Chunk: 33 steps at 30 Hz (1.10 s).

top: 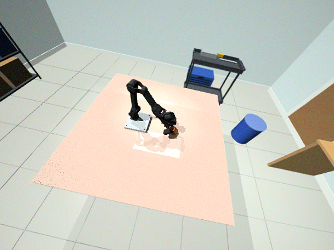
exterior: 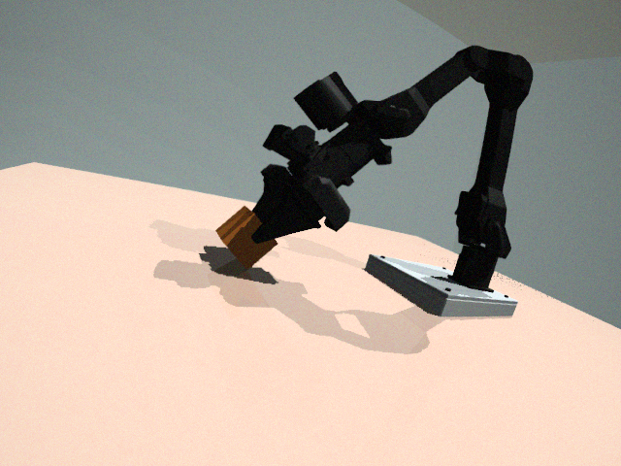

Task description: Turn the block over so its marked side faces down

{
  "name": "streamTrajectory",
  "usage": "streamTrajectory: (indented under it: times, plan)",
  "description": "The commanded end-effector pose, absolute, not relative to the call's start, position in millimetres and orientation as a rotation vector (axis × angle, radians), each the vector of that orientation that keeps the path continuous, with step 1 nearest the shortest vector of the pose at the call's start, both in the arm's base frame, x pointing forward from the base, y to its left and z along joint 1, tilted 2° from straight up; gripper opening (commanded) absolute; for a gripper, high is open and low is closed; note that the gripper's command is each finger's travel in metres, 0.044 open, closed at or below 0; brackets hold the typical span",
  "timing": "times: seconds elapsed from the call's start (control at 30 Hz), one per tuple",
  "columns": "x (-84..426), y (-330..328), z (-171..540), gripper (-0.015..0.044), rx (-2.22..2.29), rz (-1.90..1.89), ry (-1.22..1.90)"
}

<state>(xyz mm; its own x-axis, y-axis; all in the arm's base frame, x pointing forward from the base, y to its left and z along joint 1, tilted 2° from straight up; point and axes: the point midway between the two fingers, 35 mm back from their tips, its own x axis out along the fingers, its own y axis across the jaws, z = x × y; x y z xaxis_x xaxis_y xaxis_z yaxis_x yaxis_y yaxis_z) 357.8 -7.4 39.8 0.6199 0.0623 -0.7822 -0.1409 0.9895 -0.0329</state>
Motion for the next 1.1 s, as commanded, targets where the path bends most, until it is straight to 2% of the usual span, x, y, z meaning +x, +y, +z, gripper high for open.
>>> streamTrajectory:
  times: [0.0,0.63,1.07]
  plan:
    - [361,-7,37,0.0000,-0.087,0.122,0.832]
    - [347,-7,30,0.0000,-0.077,0.136,0.537]
    - [346,-7,33,0.0000,-0.075,0.137,0.500]
